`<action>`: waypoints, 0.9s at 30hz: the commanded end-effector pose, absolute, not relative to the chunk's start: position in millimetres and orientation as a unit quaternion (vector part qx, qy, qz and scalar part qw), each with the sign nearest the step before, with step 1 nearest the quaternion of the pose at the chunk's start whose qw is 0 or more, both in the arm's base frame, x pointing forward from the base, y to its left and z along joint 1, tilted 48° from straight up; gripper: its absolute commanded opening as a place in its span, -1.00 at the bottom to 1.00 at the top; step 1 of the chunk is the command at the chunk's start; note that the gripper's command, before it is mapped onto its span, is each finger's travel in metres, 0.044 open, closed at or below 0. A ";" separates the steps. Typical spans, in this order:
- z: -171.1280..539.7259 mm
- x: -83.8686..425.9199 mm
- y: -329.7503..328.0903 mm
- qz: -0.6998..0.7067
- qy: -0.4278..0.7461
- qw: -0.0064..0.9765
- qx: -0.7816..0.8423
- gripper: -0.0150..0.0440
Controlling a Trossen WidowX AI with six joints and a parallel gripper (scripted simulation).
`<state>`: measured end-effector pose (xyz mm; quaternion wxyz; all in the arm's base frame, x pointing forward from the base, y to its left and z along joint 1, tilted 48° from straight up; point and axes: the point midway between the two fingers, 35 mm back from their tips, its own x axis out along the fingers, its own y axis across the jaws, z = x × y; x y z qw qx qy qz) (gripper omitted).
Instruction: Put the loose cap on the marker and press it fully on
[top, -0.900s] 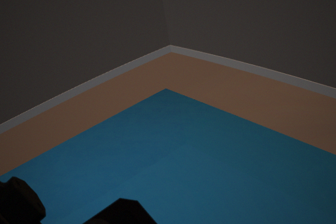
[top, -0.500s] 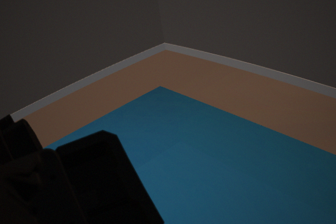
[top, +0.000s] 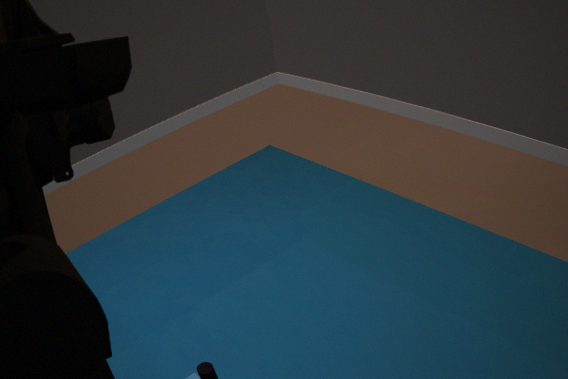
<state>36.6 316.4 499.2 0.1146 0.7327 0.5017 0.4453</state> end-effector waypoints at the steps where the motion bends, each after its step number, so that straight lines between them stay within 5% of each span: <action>1: 447.0 70.6 355.6 0.407 0.474 0.271 0.732 0.32; 16: 229.0 196.6 374.4 0.215 0.420 0.757 0.451 0.32; 27: 85.8 246.9 278.6 0.055 0.481 0.875 0.020 0.32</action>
